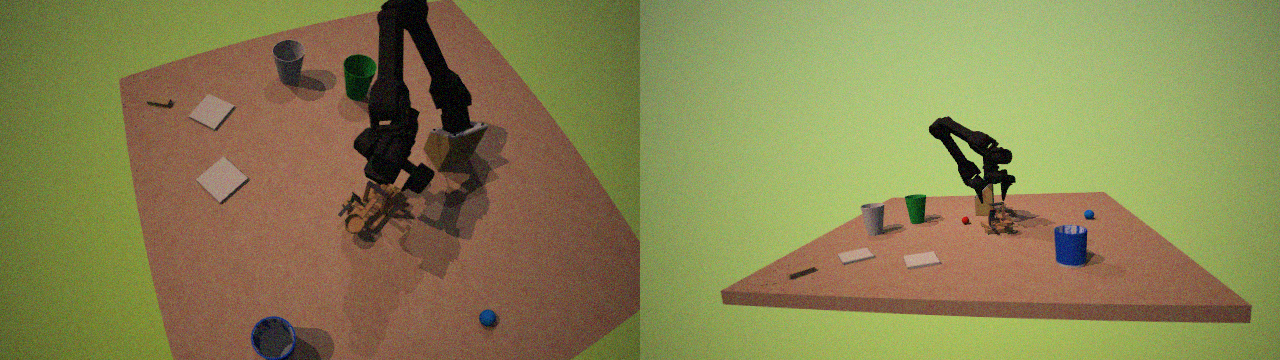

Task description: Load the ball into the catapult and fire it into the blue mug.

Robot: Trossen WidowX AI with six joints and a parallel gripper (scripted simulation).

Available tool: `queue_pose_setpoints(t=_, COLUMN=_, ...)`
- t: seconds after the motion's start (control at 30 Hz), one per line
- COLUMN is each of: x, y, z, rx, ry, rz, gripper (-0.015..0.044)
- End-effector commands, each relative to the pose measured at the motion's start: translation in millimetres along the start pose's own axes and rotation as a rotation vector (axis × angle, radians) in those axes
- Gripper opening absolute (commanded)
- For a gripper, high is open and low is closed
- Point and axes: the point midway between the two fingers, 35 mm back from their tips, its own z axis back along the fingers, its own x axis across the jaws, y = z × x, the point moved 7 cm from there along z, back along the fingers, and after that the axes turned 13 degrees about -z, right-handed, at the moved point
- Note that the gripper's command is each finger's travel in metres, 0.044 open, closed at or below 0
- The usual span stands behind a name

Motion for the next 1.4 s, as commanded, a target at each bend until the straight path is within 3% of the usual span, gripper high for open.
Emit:
queue_pose_setpoints(t=0.0, x=-0.5, y=5.1, z=-20.5, rx=0.016, ry=0.012, rz=0.014, gripper=0.0440)
queue_pose_setpoints(t=1.33, x=-2.3, y=7.3, z=-73.8, rx=0.017, ry=0.016, rz=0.013, gripper=0.0440)
queue_pose_setpoints(t=1.37, x=-2.8, y=4.8, z=-70.9, rx=0.012, ry=0.009, rz=0.002, gripper=0.0414)
